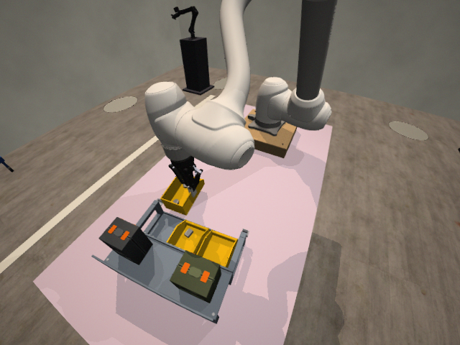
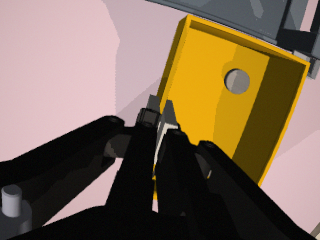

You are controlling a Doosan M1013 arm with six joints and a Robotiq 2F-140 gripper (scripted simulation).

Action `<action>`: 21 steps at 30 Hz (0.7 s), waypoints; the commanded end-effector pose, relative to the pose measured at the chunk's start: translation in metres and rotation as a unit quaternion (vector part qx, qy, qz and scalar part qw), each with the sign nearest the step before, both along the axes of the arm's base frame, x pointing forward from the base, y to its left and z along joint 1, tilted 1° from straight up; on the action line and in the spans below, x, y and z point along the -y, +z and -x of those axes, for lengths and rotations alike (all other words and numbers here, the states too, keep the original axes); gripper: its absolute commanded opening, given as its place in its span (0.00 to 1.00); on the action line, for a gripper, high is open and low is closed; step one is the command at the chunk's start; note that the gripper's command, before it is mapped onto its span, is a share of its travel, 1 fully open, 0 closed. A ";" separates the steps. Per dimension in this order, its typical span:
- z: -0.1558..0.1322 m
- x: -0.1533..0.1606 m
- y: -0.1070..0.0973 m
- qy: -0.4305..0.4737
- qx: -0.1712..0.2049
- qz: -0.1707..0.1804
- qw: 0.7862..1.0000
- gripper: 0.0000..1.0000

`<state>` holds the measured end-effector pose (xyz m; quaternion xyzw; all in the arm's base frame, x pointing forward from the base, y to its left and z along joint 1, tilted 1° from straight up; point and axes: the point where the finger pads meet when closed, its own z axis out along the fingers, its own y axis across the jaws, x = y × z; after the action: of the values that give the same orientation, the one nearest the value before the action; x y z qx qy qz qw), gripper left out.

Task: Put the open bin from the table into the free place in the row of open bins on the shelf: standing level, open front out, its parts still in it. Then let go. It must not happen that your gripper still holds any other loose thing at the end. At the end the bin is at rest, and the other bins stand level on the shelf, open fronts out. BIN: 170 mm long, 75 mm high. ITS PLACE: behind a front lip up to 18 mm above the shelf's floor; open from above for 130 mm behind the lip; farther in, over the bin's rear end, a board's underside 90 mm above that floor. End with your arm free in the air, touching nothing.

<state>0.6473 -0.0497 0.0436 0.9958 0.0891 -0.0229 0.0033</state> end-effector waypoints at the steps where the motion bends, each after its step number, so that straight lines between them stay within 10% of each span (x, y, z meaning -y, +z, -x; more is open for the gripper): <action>1: -0.001 0.000 0.001 0.000 -0.017 0.003 1.000 0.00; 21: -0.004 -0.001 0.003 0.000 -0.044 0.008 0.999 0.00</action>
<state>0.6511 -0.0489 0.0466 0.9938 0.0888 -0.0671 0.0077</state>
